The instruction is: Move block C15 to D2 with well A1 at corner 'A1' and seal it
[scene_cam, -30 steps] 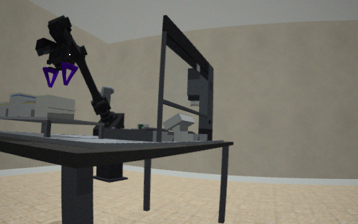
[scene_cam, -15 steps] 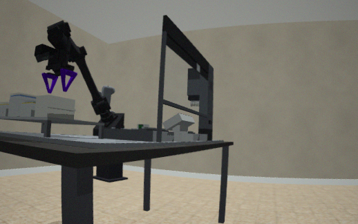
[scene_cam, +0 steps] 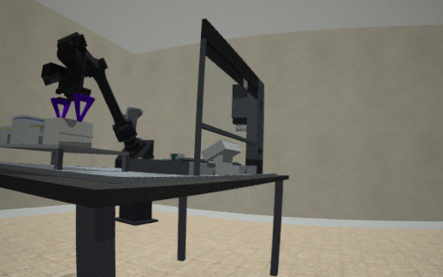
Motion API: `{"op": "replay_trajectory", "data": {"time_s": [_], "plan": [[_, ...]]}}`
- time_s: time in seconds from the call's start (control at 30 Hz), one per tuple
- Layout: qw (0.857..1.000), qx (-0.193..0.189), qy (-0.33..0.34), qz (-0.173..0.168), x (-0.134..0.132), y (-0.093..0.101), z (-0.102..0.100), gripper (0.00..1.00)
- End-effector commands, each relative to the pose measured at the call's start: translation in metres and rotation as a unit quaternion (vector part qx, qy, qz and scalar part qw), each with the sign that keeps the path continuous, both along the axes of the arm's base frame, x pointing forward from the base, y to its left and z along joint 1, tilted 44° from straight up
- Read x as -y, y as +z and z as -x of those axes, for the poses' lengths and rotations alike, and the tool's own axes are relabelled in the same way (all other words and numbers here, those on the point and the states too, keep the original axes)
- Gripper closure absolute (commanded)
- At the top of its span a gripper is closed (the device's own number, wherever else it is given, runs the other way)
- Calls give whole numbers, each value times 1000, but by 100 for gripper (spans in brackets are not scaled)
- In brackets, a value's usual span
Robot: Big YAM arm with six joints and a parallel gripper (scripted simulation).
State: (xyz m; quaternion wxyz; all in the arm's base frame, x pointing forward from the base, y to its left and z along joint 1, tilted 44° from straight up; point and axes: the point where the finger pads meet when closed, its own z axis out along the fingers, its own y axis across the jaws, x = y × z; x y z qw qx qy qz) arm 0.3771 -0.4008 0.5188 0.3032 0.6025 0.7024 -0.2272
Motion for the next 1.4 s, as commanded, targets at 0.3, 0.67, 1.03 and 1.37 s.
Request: {"op": "replay_trajectory", "data": {"time_s": [0.3, 0.67, 1.03, 1.37], "plan": [[1000, 0, 0, 4, 17, -12, -2, 0], [1000, 8, 2, 10, 11, -1, 2, 0], [1000, 8, 2, 10, 11, -1, 2, 0], [1000, 8, 2, 10, 11, -1, 2, 0]]}}
